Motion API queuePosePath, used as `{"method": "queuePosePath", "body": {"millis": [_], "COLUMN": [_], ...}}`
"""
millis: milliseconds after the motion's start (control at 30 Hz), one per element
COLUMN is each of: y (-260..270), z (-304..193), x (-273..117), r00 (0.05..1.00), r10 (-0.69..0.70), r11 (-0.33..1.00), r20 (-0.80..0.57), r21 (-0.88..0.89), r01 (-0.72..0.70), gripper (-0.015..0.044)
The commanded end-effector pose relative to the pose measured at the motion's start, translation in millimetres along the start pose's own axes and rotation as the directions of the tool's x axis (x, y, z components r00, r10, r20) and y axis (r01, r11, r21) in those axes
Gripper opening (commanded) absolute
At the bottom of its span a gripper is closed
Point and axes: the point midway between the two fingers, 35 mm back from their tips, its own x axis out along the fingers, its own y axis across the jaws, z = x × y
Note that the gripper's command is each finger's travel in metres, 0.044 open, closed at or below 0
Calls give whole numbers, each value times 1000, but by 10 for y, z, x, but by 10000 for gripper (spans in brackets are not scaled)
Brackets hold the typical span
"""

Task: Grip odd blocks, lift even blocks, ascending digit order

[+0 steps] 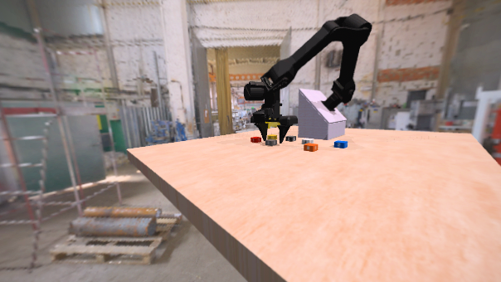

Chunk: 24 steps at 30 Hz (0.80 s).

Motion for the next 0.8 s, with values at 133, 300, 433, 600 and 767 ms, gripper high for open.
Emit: {"method": "queuePosePath", "body": {"millis": [133, 300, 433, 600, 767], "y": [5, 5, 5, 5, 4], "z": [-12, -12, -12, -12, -12], "x": [15, 15, 15, 15, 4], "r00": [1000, 1000, 1000, 1000, 1000], "r10": [5, 5, 5, 5, 5], "r11": [1000, 1000, 1000, 1000, 1000], "r20": [-1, -1, -1, -1, -1], "r21": [7, 7, 7, 7, 7], "r01": [-5, -5, -5, -5, -5], "gripper": [164, 120, 120, 120, 120]}}
